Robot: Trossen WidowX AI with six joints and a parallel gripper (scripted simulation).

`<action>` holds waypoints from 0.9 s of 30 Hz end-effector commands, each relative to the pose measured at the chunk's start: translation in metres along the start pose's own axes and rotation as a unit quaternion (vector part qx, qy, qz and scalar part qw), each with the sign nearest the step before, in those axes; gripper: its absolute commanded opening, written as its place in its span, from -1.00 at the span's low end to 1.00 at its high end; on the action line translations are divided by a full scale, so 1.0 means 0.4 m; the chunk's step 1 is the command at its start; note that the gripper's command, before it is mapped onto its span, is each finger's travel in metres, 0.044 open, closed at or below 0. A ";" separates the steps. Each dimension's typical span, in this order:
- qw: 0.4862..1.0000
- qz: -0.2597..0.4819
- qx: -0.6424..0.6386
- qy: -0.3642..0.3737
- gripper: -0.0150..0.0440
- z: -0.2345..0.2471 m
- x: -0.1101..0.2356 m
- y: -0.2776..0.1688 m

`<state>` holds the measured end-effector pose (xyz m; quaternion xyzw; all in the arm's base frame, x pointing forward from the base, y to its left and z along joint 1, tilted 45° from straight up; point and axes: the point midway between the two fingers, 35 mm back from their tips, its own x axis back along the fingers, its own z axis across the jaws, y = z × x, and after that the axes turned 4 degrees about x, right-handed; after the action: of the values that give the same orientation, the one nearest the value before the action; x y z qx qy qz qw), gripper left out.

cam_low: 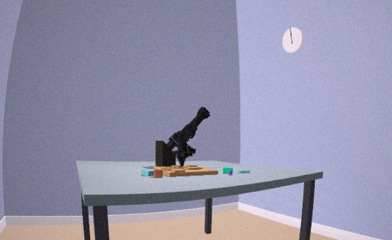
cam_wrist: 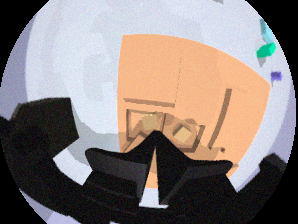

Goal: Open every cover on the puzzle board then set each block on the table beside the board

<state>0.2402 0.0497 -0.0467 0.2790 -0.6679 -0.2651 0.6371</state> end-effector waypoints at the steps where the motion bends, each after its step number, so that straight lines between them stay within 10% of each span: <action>1: 1.000 0.001 0.000 0.003 -0.49 0.013 -0.003 -0.006; 27: 1.000 0.002 -0.001 0.003 -0.49 0.068 -0.002 -0.059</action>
<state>0.2185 0.0352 -0.0616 0.2784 -0.6684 -0.2647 0.6369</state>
